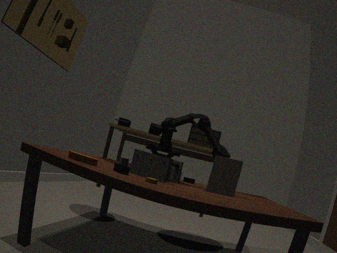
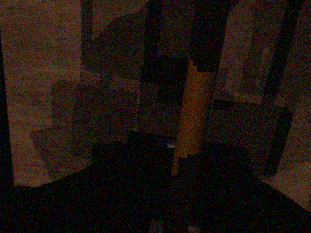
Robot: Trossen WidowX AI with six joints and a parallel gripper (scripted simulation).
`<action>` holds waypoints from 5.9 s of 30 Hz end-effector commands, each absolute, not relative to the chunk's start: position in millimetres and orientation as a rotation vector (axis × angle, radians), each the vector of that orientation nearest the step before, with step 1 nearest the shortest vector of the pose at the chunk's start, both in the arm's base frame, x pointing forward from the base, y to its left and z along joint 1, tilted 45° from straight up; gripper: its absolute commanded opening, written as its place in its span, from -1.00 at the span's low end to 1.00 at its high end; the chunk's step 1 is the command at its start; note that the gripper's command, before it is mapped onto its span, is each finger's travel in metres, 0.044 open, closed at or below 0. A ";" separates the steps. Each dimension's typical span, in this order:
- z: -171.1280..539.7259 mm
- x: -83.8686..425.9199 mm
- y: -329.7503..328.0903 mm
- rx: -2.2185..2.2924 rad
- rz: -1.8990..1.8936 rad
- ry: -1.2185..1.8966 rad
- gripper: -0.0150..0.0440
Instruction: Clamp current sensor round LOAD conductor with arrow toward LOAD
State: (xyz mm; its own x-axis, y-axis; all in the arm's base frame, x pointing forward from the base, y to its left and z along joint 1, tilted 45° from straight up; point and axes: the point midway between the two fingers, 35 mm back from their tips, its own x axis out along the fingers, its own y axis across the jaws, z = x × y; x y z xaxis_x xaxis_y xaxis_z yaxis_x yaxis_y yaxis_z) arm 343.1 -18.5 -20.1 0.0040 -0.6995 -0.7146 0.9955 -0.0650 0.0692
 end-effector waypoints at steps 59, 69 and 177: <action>-13.7 343.9 -23.8 0.695 -1.511 0.554 -0.49; -5.8 342.6 -32.4 0.695 -1.512 0.553 -0.49; 59.0 342.0 55.7 0.706 -1.504 0.549 1.00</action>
State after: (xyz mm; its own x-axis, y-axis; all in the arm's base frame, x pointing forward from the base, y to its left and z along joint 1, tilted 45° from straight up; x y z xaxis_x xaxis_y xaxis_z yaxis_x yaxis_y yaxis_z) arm 342.6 55.3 59.1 0.0162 -0.6977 -0.7162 0.9953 -0.0573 0.0784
